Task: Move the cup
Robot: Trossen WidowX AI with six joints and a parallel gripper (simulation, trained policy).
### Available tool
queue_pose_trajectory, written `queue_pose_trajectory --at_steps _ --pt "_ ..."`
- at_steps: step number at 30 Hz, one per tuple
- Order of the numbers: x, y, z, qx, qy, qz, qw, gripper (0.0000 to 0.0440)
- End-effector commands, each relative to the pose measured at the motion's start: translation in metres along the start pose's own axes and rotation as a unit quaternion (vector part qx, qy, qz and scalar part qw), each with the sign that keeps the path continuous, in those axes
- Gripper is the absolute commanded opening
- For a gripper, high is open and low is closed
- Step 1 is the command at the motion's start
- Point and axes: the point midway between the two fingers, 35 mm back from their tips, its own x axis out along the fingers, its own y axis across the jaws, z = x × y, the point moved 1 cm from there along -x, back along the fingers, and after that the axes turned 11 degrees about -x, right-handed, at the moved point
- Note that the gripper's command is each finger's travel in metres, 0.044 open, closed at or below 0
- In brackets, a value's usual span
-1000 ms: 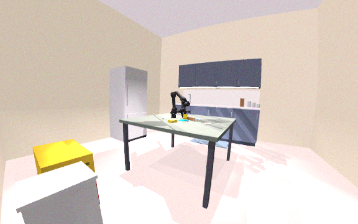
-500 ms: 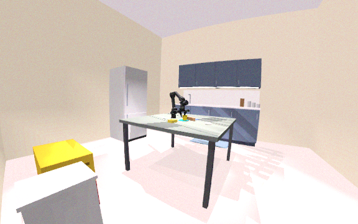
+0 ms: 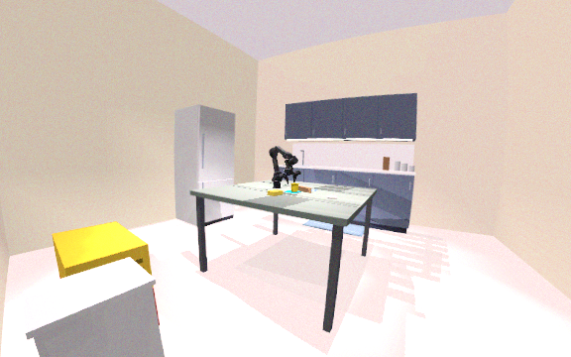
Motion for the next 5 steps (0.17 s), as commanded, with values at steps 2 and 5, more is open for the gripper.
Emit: queue_pose_trajectory --at_steps 2,5 --pt "-0.012 0.000 0.004 0.010 -0.008 0.014 1.000 0.0281" --pt "-0.022 0.001 0.008 0.014 -0.017 0.024 0.999 0.0312"
